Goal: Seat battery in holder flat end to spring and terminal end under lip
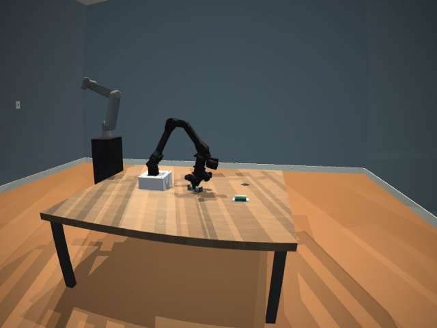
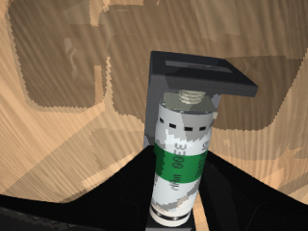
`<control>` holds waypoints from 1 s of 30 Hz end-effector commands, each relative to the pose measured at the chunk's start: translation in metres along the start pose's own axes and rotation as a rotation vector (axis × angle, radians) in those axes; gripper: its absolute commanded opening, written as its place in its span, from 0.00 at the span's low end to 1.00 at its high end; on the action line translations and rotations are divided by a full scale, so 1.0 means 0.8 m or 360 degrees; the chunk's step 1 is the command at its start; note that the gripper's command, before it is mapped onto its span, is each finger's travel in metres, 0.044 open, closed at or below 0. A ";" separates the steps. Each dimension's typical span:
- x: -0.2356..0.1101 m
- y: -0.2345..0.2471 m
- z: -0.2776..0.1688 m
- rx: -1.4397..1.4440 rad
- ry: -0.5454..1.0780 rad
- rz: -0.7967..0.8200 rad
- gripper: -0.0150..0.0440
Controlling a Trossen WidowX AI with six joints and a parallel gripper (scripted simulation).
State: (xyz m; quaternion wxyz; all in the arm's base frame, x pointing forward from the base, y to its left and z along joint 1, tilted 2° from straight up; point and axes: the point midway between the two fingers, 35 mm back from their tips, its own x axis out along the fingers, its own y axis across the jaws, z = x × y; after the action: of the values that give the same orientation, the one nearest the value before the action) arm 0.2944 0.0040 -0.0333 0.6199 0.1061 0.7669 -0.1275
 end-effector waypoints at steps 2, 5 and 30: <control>0.000 0.000 0.006 0.0012 -0.0078 -0.0004 0.39; 0.000 0.000 0.005 0.0014 -0.0102 -0.0004 0.39; 0.004 0.000 0.000 0.0031 -0.0262 0.0006 0.39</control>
State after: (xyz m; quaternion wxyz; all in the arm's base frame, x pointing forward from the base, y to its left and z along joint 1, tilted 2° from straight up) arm 0.2905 0.0053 -0.0371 0.6732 0.1036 0.7193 -0.1367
